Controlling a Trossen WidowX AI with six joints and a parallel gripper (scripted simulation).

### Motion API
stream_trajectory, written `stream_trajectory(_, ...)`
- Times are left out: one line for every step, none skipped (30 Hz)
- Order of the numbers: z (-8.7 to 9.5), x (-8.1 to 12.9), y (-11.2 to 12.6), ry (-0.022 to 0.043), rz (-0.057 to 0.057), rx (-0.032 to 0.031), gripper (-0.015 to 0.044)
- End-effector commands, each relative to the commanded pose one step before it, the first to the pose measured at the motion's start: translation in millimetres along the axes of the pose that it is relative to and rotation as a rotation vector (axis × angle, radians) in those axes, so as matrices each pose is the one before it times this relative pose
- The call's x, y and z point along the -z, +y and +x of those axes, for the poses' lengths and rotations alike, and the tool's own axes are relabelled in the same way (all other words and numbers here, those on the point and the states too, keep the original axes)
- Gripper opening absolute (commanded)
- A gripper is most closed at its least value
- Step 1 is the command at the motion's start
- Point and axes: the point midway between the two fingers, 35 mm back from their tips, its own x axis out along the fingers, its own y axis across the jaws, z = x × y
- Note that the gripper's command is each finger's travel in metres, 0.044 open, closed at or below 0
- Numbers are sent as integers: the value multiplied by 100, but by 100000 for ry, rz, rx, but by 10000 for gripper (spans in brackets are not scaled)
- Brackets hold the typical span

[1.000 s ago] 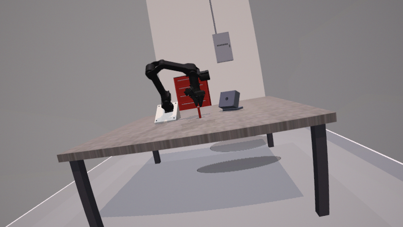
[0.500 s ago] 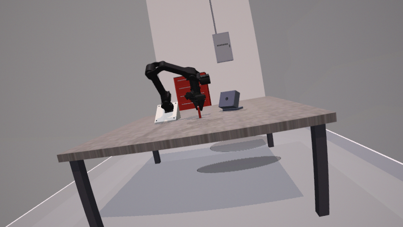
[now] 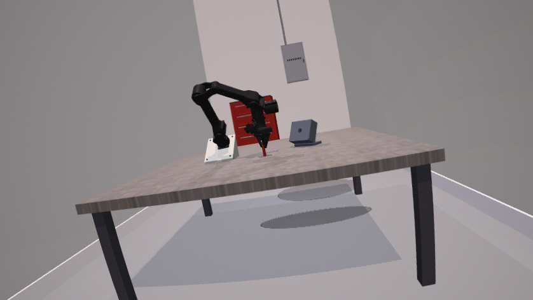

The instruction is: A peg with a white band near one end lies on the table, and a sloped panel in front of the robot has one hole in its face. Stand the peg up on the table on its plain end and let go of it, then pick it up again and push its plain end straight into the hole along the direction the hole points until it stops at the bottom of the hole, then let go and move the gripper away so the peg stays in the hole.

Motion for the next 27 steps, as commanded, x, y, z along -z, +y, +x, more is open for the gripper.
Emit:
stream_trajectory(-16, -12, 18, -80, 186, -68, 177)
stream_trajectory(0, 0, 0, 0, 0, 0, 151)
stream_trajectory(0, 0, 0, 0, 0, 0, 125)
stream_trajectory(0, 0, 0, 0, 0, 0, 99)
stream_trajectory(0, 0, 0, 0, 0, 0, 72)
stream_trajectory(0, 0, 0, 0, 0, 0, 46)
stream_trajectory(0, 0, 0, 0, 0, 0, 20)
stream_trajectory(0, 0, 0, 0, 0, 0, 13)
stream_trajectory(0, 0, 0, 0, 0, 0, 7)
stream_trajectory(0, 0, 0, 0, 0, 0, 0)
stream_trajectory(0, 0, 0, 0, 0, 0, 0)
stream_trajectory(0, 0, 0, 0, 0, 0, 0)
stream_trajectory(0, 0, 0, 0, 0, 0, 0)
stream_trajectory(0, 0, 0, 0, 0, 0, 0)
stream_trajectory(0, 0, 0, 0, 0, 0, 0)
stream_trajectory(-63, 12, 0, 10, -5, 14, 0)
stream_trajectory(-128, 24, 0, 20, -11, 28, 0)
stream_trajectory(-185, 34, 0, 27, -16, 39, 0)
stream_trajectory(-243, 41, -1, 32, -21, 48, 0)
stream_trajectory(-304, 47, -3, 36, -26, 54, 0)
stream_trajectory(-360, 49, -4, 36, -31, 57, 0)
stream_trajectory(-390, 46, -5, 31, -33, 52, 0)
stream_trajectory(-397, 41, -5, 23, -33, 43, 0)
stream_trajectory(-398, 37, -4, 15, -32, 33, 0)
stream_trajectory(-374, 31, -3, 7, -29, 21, 0)
stream_trajectory(-373, 28, -1, 0, -29, 11, 0)
stream_trajectory(-374, 26, -1, -6, -28, 2, 0)
